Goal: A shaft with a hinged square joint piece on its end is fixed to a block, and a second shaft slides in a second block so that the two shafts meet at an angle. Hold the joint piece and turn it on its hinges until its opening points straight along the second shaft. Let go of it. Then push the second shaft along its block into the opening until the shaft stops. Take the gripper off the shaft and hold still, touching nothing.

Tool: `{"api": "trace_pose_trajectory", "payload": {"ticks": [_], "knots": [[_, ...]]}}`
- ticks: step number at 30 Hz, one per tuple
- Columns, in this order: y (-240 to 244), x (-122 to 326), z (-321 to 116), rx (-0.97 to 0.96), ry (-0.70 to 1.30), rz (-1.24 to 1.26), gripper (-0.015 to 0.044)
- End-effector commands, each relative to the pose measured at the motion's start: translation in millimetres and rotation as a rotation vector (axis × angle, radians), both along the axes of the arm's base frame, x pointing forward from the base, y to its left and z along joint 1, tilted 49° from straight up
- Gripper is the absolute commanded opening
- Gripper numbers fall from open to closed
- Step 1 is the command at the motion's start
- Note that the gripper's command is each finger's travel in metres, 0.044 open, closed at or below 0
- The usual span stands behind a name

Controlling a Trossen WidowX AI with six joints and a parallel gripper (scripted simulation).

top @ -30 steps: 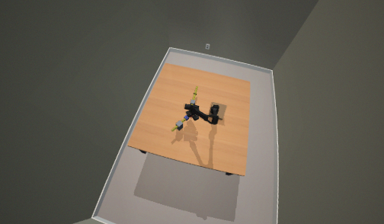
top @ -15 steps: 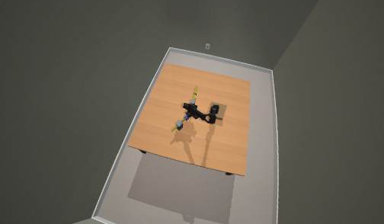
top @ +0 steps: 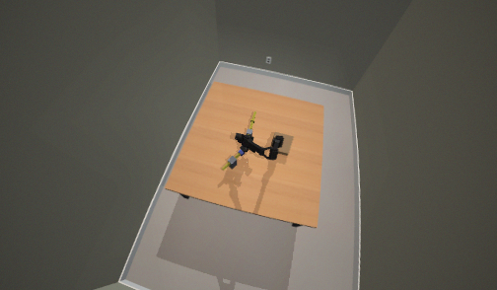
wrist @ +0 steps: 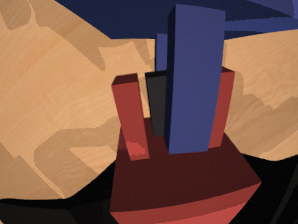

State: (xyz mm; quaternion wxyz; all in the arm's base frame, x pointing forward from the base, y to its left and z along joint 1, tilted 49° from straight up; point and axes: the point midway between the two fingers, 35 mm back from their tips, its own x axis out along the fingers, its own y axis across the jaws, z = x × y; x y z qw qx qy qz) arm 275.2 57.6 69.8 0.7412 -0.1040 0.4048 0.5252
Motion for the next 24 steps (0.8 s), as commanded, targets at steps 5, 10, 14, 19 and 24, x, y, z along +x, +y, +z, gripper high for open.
{"api": "trace_pose_trajectory", "payload": {"ticks": [5, 10, 14, 19, 24], "knots": [[-5.0, 5.2, 0.0, -0.075, -0.081, 0.105, 0.0], [-7.3, 8.1, 0.3, -0.115, -0.126, 0.157, 0.0], [-9.1, 10.5, 0.7, -0.149, -0.162, 0.197, 0.0], [-9.8, 11.5, 0.8, -0.164, -0.179, 0.215, 0.0], [-10.1, 11.7, 0.9, -0.17, -0.183, 0.22, 0.0]]}}
